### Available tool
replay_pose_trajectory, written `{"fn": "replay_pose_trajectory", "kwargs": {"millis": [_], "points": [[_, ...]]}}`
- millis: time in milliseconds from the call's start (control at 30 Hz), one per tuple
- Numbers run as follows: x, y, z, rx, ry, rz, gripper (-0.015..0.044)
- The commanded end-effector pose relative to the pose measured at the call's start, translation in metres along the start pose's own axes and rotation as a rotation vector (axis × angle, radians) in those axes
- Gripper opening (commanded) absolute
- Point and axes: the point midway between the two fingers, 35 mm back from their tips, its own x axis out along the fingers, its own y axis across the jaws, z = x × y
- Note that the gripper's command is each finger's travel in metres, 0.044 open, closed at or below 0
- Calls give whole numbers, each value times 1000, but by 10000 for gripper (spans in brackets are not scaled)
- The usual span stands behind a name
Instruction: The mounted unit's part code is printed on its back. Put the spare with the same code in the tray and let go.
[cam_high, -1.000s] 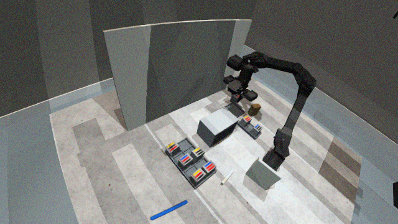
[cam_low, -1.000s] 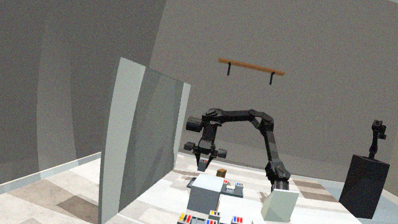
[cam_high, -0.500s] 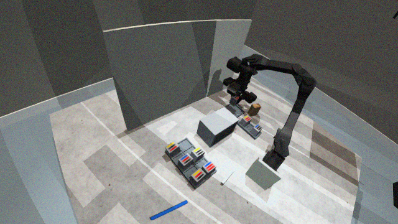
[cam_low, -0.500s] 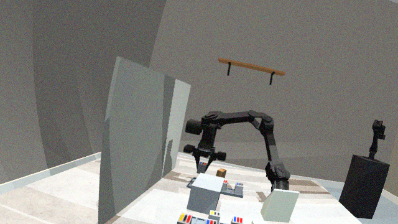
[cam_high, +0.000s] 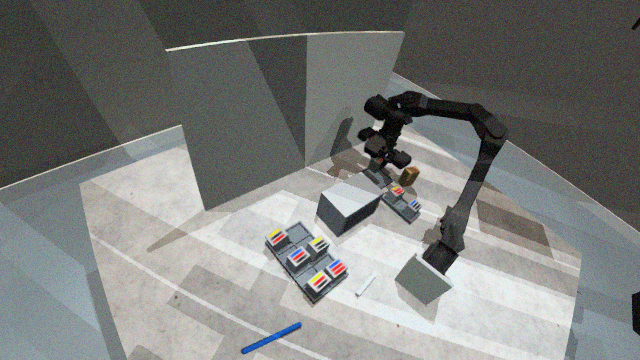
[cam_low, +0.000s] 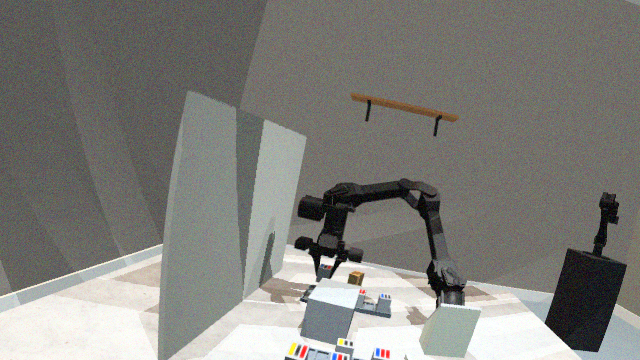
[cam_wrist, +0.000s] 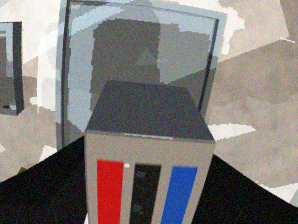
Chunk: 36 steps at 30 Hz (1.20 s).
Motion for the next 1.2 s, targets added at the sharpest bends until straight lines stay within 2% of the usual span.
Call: {"fn": "replay_pose_trajectory", "kwargs": {"millis": [0, 1167], "points": [[2, 0, 0, -1, -4, -3, 0], [30, 4, -2, -1, 3, -4, 0]]}}
